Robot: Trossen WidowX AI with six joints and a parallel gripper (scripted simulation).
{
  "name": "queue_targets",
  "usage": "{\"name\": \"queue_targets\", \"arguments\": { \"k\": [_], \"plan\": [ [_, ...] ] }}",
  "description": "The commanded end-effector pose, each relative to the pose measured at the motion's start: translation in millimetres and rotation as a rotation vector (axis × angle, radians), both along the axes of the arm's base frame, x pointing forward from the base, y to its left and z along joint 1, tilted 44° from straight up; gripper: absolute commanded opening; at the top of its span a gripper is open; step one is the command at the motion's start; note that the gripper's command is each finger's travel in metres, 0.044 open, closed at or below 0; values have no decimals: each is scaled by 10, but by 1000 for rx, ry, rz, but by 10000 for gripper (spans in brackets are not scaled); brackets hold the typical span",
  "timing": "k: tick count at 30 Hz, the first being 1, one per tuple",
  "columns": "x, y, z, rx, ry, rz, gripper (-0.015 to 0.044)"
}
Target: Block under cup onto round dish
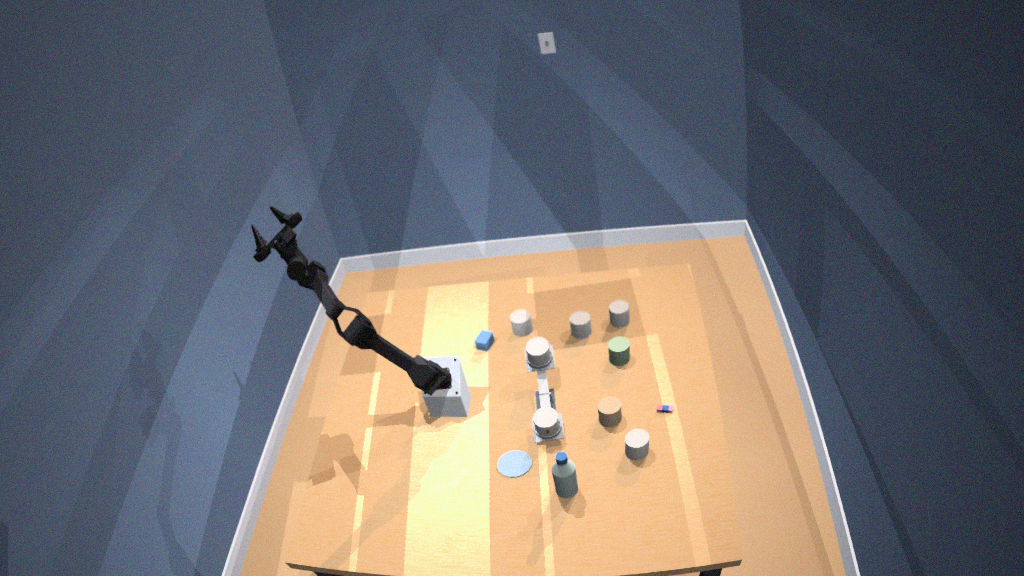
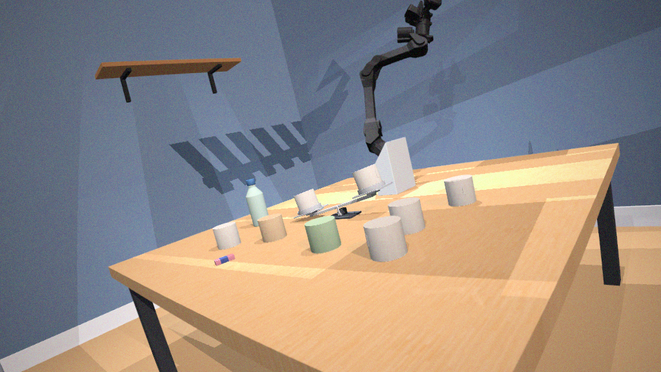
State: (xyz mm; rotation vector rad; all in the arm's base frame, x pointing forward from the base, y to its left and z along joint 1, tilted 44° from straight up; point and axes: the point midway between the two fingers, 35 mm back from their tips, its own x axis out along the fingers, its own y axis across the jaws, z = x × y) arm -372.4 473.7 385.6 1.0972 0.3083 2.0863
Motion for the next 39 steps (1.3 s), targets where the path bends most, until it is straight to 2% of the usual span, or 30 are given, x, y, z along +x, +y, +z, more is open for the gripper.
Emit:
{"name": "queue_targets", "arguments": {
  "k": [1, 2, 11, 21, 30, 39],
  "plan": [
    [12, 11, -6, -4, -2, -3, 426],
    [48, 45, -23, -16, -8, -14, 440],
    [766, 541, -371, -228, -108, -198, 440],
    [1616, 813, -812, -460, -213, -394, 440],
    [2549, 816, -1248, -687, -281, -595, 440],
    [3464, 546, -1659, -915, -339, -790, 440]
  ]
}}
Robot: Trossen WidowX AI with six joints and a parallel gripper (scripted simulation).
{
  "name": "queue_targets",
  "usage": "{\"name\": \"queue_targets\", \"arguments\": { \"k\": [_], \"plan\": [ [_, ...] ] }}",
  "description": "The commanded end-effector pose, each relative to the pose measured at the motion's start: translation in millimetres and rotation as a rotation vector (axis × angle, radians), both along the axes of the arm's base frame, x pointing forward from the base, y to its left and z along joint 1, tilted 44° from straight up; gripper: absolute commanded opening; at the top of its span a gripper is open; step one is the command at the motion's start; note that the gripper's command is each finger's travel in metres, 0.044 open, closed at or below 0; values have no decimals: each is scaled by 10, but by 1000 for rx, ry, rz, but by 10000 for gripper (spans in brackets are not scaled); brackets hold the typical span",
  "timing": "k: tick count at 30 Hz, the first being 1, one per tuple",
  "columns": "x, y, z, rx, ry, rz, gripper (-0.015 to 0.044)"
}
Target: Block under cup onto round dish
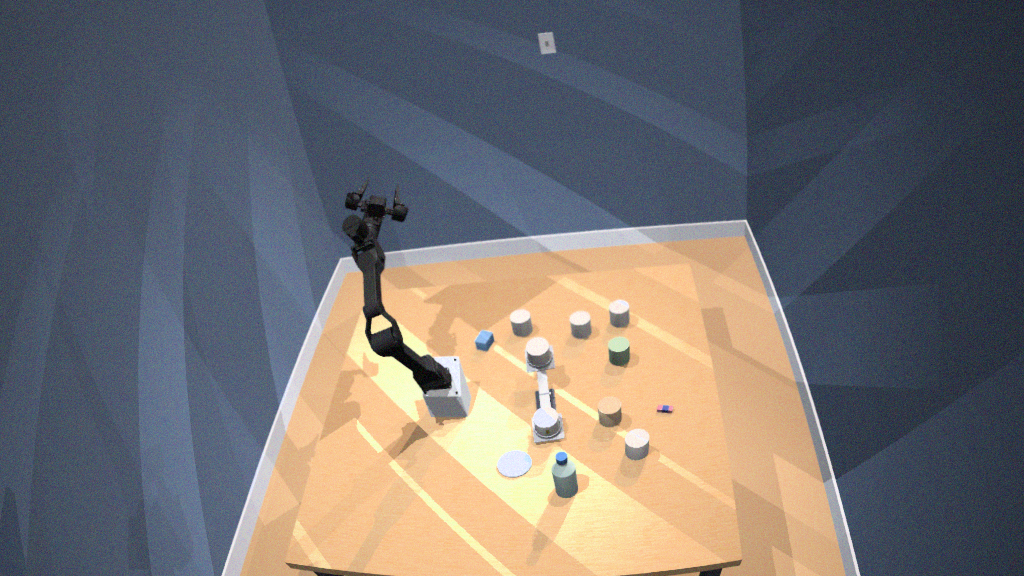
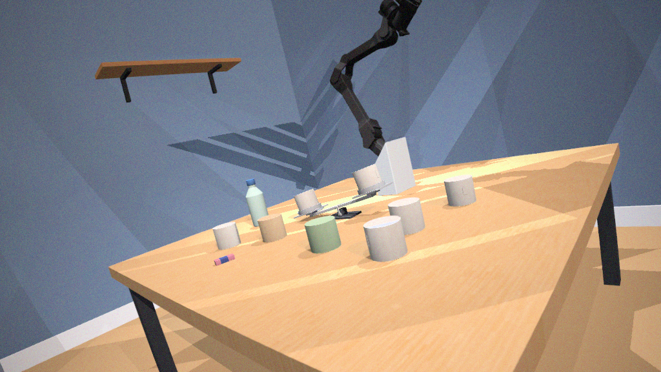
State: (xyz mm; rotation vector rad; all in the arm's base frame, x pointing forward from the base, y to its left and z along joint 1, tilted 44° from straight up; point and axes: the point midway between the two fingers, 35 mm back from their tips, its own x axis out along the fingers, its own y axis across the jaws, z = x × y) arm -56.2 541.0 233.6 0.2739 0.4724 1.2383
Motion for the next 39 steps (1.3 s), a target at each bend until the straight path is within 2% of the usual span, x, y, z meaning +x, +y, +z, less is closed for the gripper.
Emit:
{"name": "queue_targets", "arguments": {
  "k": [1, 11, 22, 30, 39],
  "plan": [
    [400, -173, -184, -96, -21, -94, 440],
    [1276, -798, -597, -322, -41, -335, 440],
    [2022, -1744, -991, -610, -96, -573, 440],
    [2376, -2569, -1205, -834, -126, -732, 440],
    [2552, -3535, -1358, -1098, -147, -884, 440]
  ]
}}
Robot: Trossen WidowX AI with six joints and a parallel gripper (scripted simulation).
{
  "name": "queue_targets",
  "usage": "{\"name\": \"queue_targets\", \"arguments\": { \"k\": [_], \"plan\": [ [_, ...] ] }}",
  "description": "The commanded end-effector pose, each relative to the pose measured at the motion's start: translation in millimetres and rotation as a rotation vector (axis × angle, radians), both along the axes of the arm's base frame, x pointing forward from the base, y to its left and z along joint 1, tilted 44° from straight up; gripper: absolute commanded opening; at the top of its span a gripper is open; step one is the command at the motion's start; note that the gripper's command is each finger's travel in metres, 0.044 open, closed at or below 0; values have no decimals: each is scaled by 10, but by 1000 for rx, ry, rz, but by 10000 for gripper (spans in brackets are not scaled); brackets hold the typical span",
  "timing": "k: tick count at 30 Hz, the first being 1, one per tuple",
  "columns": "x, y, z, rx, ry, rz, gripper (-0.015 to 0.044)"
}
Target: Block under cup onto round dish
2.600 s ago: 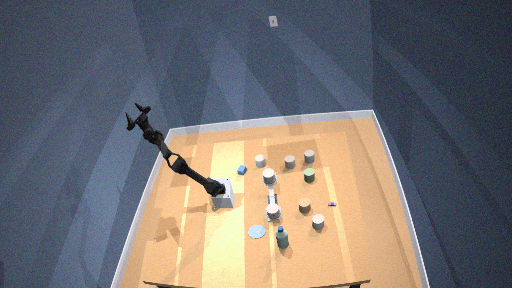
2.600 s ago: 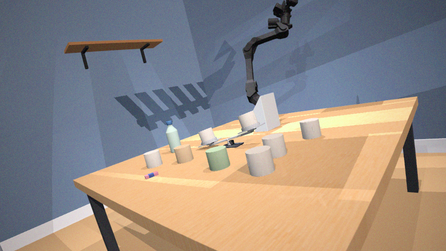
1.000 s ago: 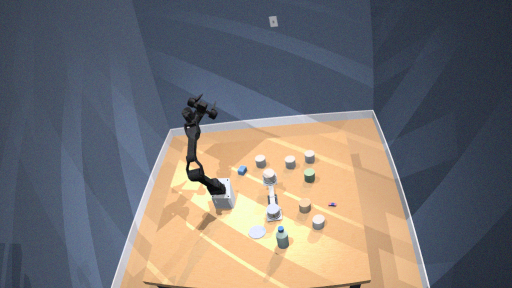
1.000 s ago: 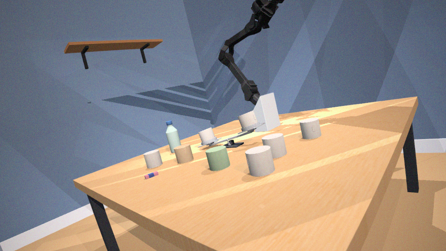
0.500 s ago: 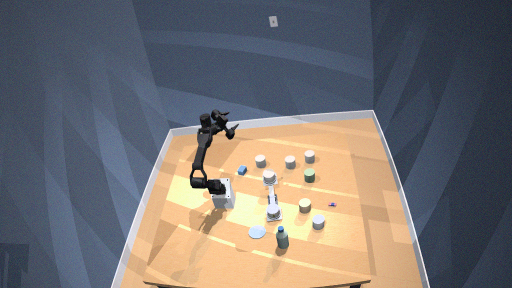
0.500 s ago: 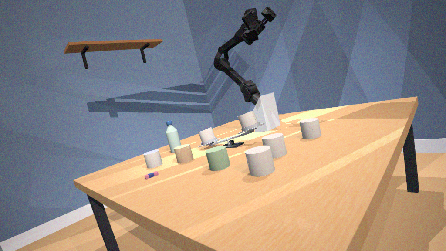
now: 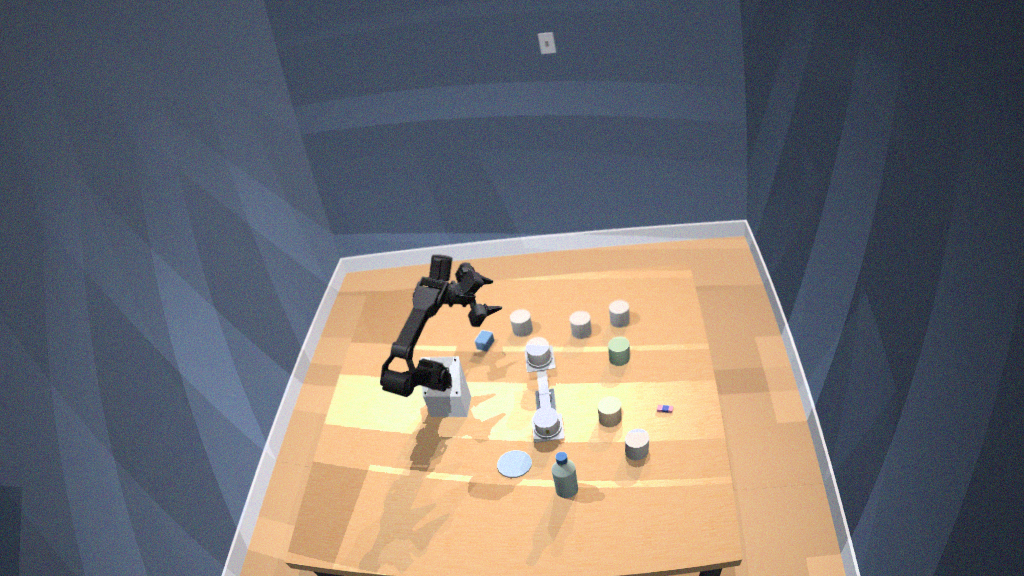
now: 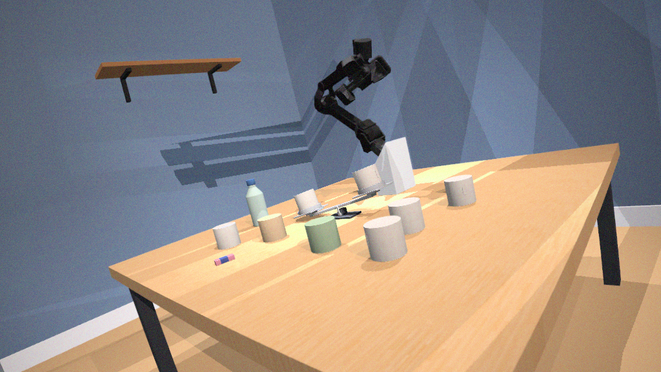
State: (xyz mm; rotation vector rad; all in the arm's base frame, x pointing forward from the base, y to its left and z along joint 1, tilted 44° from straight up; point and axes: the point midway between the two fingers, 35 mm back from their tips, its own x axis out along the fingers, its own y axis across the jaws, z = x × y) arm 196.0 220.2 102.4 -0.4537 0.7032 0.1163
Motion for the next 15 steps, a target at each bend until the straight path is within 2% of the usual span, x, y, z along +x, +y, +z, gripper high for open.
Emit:
{"name": "queue_targets", "arguments": {
  "k": [1, 11, 15],
  "plan": [
    [35, -434, -58, -109, 5, -75, 440],
    [-49, -1432, -113, -386, 47, -232, 440],
    [-63, -1492, -114, -404, 51, -241, 440]
  ]
}}
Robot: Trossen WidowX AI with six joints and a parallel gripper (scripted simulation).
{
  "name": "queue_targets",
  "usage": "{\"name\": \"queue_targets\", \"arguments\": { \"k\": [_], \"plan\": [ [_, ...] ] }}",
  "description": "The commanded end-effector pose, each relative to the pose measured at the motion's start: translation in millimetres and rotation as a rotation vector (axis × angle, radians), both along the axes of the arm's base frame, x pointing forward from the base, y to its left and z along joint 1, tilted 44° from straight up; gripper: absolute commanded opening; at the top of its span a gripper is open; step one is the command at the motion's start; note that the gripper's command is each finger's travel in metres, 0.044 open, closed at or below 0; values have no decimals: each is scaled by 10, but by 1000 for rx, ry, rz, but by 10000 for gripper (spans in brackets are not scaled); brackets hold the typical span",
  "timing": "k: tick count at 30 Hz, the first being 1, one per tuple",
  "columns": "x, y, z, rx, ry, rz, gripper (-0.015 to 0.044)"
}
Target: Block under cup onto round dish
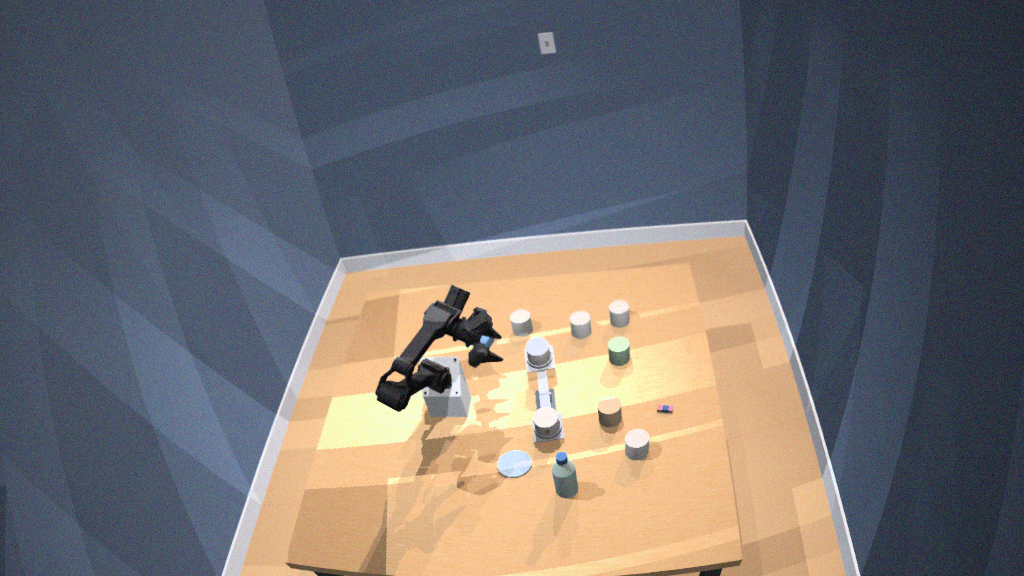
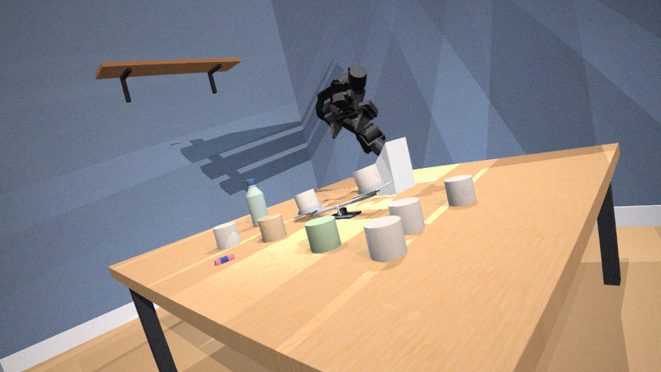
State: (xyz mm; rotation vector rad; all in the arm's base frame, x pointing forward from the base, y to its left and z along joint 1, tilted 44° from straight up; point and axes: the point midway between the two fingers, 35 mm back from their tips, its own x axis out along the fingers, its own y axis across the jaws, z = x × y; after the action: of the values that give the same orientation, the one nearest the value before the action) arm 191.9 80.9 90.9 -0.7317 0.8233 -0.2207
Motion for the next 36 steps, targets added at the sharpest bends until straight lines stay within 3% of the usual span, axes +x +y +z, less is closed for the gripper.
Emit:
{"name": "queue_targets", "arguments": {
  "k": [1, 22, 36],
  "plan": [
    [-21, -99, 2, -25, 1, -17, 440],
    [501, -398, 106, 224, -121, -553, 440],
    [849, -831, 112, 353, -250, -954, 440]
  ]
}}
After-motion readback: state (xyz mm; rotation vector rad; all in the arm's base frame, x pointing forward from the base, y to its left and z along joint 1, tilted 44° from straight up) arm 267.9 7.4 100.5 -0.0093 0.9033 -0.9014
